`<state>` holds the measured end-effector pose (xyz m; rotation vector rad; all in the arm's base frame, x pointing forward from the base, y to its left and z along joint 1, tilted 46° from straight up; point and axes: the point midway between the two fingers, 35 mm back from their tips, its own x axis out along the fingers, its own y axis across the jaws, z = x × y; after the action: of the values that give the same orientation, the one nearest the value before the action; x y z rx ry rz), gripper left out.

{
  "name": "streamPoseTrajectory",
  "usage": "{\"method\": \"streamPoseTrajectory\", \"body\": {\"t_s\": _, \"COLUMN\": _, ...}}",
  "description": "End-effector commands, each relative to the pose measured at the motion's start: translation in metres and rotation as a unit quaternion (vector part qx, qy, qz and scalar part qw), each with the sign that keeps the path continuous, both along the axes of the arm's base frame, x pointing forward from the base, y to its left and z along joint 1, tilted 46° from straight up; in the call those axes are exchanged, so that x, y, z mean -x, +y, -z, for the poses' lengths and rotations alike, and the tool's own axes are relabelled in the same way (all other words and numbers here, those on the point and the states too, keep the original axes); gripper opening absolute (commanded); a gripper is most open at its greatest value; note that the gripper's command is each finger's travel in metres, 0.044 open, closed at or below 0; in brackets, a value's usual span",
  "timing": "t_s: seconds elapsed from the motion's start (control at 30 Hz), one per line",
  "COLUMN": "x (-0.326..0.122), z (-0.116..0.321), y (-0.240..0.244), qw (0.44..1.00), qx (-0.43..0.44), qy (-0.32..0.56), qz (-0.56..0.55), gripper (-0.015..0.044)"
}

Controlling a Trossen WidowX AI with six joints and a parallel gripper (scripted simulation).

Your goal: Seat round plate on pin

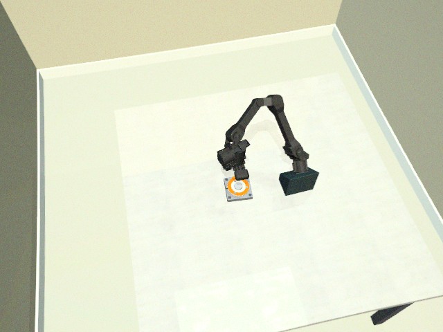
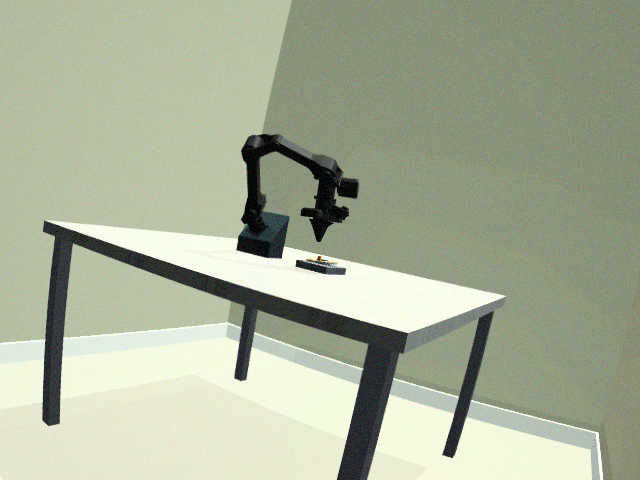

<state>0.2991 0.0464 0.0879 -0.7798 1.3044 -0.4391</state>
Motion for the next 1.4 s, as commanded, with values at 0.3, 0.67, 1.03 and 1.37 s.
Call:
{"method": "streamPoseTrajectory", "body": {"t_s": 0.3, "x": -0.005, "z": 0.021, "y": -0.026, "qw": 1.000, "qx": -0.002, "qy": 0.008, "qz": 0.022, "gripper": 0.0000}}
{"method": "streamPoseTrajectory", "body": {"t_s": 0.67, "x": -0.010, "z": 0.034, "y": -0.039, "qw": 1.000, "qx": -0.001, "qy": 0.008, "qz": 0.022, "gripper": 0.0000}}
{"method": "streamPoseTrajectory", "body": {"t_s": 1.03, "x": -0.024, "z": 0.034, "y": -0.036, "qw": 1.000, "qx": -0.001, "qy": 0.008, "qz": 0.022, "gripper": 0.0000}}
{"method": "streamPoseTrajectory", "body": {"t_s": 1.37, "x": -0.035, "z": 0.038, "y": -0.030, "qw": 1.000, "qx": -0.002, "qy": 0.007, "qz": 0.022, "gripper": 0.0000}}
